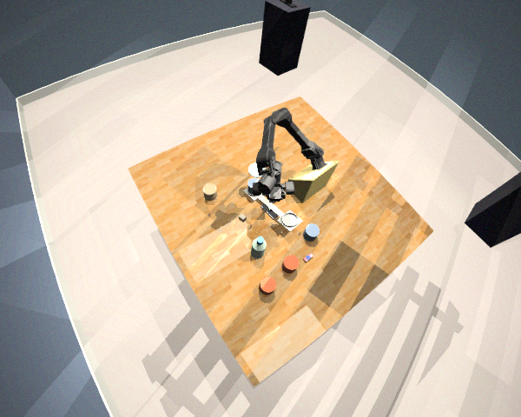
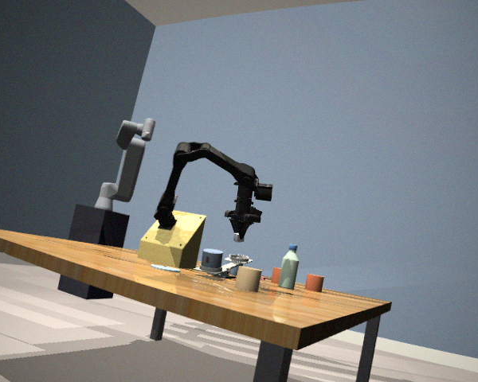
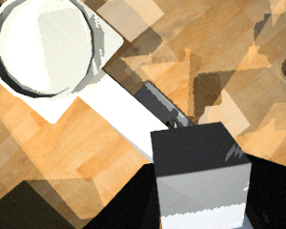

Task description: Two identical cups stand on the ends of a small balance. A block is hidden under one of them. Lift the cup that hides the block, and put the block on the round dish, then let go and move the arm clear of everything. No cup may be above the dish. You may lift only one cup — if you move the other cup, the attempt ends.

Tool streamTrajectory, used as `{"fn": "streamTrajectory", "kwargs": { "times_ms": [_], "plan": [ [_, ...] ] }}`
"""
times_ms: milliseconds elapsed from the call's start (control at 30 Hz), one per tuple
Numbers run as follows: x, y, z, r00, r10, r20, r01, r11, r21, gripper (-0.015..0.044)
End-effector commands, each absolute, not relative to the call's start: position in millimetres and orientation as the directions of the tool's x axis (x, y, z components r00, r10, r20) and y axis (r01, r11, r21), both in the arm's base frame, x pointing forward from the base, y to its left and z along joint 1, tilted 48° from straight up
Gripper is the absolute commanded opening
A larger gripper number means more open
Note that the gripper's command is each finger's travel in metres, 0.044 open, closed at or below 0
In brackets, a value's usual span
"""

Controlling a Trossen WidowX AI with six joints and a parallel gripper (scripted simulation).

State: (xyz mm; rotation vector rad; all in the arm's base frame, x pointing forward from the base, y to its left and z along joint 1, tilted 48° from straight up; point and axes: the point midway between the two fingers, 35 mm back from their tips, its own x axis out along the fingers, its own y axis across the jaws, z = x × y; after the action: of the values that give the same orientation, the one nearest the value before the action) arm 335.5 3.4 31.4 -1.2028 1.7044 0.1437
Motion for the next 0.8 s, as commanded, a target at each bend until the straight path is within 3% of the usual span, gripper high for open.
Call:
{"fn": "streamTrajectory", "kwargs": {
  "times_ms": [0, 767],
  "plan": [
    [332.3, -28.3, 49.5, 0.004, -0.630, -0.776, -0.759, 0.503, -0.413, 0.0000],
    [273.6, -158.5, 133.1, 0.072, -0.679, -0.730, -0.758, 0.439, -0.483, 0.0000]
  ]
}}
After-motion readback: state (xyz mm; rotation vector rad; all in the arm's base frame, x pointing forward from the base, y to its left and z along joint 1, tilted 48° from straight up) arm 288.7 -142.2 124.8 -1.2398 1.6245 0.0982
